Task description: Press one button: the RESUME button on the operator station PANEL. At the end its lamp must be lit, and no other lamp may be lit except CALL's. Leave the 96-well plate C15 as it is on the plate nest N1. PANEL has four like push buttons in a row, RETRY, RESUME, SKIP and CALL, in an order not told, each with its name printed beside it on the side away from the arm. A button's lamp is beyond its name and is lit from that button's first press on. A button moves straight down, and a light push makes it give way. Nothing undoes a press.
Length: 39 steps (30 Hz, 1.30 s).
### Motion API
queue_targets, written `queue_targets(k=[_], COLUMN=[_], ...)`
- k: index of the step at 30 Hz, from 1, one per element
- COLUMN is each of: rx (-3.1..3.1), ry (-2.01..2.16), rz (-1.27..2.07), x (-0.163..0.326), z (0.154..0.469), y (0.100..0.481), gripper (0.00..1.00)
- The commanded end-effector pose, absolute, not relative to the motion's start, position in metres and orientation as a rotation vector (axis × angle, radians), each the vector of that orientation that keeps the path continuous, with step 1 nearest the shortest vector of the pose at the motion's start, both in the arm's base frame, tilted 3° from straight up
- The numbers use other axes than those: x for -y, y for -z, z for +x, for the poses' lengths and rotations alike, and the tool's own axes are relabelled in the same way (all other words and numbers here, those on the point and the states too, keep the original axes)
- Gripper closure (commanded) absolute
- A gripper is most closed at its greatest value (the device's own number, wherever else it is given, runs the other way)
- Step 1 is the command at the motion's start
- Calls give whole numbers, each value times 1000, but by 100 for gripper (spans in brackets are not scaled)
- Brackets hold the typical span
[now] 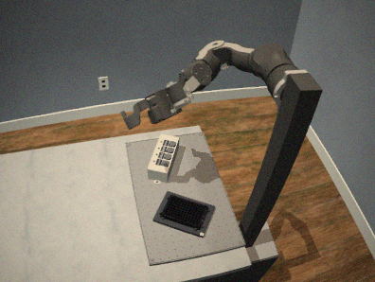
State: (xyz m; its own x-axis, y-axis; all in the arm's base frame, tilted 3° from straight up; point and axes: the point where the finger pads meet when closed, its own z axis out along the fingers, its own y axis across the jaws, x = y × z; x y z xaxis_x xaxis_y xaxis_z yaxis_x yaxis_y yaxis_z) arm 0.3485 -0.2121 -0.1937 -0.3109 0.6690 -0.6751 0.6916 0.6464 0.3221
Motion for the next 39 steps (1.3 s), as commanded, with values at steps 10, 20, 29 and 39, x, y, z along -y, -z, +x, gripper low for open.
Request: queue_targets(k=[10, 20, 29, 39], rx=[-2149, -2424, -2424, -2692], ry=[-1, -2, -2, -5], rz=[1011, 921, 921, 806], x=[203, 197, 197, 192], z=[344, 320, 320, 296], y=[205, 244, 244, 283], gripper=[0, 0, 0, 0])
